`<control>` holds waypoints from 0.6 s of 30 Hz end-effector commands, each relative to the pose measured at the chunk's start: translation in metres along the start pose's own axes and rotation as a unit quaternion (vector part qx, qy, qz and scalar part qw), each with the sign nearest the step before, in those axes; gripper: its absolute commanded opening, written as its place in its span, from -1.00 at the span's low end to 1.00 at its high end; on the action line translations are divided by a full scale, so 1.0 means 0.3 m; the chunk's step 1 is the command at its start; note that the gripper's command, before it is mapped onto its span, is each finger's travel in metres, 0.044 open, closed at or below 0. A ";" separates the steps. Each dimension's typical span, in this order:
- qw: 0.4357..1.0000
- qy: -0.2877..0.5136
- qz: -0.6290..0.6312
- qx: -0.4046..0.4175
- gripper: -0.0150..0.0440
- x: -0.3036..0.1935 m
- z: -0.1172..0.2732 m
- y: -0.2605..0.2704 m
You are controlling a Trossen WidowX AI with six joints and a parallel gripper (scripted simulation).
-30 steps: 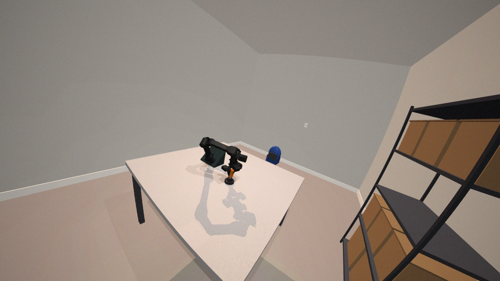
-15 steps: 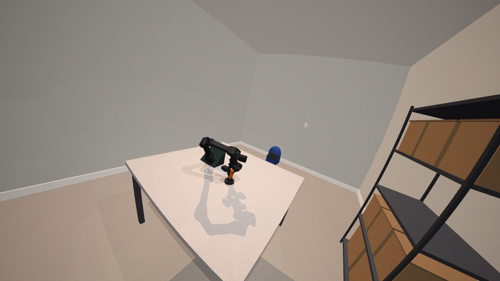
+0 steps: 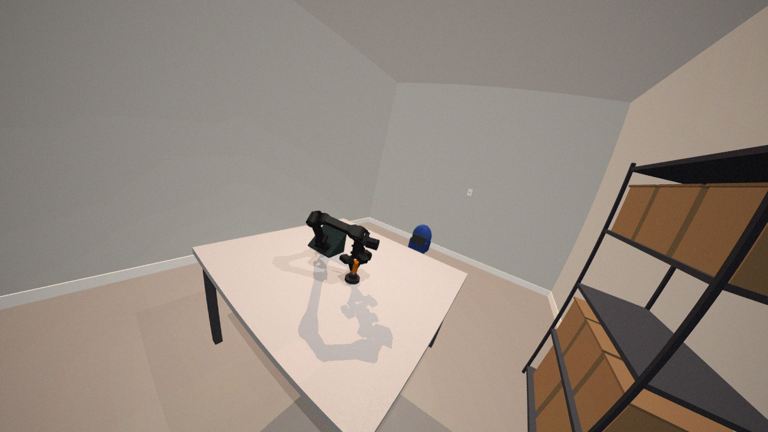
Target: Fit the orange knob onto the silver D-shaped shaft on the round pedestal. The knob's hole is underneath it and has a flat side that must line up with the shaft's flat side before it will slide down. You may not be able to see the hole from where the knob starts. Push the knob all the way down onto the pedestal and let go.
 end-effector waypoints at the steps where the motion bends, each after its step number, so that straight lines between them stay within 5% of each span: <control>1: 1.000 -0.003 -0.007 0.000 -0.49 0.002 0.012 -0.006; 18: 1.000 -0.003 -0.028 0.001 -0.49 0.004 0.003 -0.001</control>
Point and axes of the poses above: the point midway between the two fingers, 35 mm back from their tips, its own z axis back along the fingers, its own y axis across the jaws, x = y × z, the point moved 6 cm from there along z, back along the fingers, and after that the axes turned 14 degrees about z, right-handed, at the moved point
